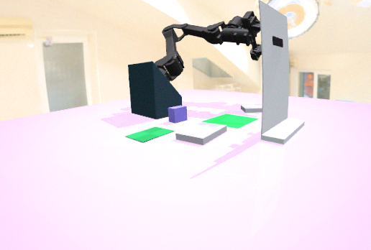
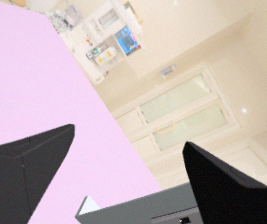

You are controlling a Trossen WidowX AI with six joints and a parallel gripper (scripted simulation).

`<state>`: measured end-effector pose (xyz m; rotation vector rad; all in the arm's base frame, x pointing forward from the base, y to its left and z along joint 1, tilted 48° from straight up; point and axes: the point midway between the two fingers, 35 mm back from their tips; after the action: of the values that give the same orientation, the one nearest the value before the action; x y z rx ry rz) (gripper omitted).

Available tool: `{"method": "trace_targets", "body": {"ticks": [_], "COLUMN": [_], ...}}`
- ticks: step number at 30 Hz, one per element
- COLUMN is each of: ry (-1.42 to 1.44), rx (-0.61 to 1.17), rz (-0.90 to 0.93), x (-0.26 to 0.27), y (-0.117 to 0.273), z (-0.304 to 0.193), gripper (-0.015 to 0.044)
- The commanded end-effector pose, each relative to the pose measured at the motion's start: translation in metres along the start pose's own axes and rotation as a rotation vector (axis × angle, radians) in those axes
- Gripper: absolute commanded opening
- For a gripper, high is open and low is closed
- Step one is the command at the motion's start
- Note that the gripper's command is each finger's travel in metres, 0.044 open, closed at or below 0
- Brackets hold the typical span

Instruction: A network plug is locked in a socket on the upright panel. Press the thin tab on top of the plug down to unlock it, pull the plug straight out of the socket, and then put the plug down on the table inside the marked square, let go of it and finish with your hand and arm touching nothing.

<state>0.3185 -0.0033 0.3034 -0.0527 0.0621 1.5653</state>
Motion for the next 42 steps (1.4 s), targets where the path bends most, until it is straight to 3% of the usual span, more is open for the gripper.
{"method": "trace_targets", "body": {"ticks": [1, 10, 34, 42], "ry": [0.003, 0.161, 0.582, 0.638], "rx": [0.001, 0.055, 0.262, 0.297], "rz": [-0.001, -0.066, -0.203, -0.215], "x": [0.0, -0.025, -0.082, -0.086], "y": [0.0, -0.006, 0.042, 0.055], "z": [-0.001, -0.053, -0.188, -0.204], "gripper": [0.0374, 0.0156, 0.0156, 0.0156]}}
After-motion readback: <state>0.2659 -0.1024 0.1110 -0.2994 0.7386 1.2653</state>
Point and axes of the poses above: the point midway between the two fingers, 35 mm back from their tips, its own y axis back along the fingers, its own x axis across the jaws, z = x × y, and after that the axes turned 4 degrees about y, right-handed
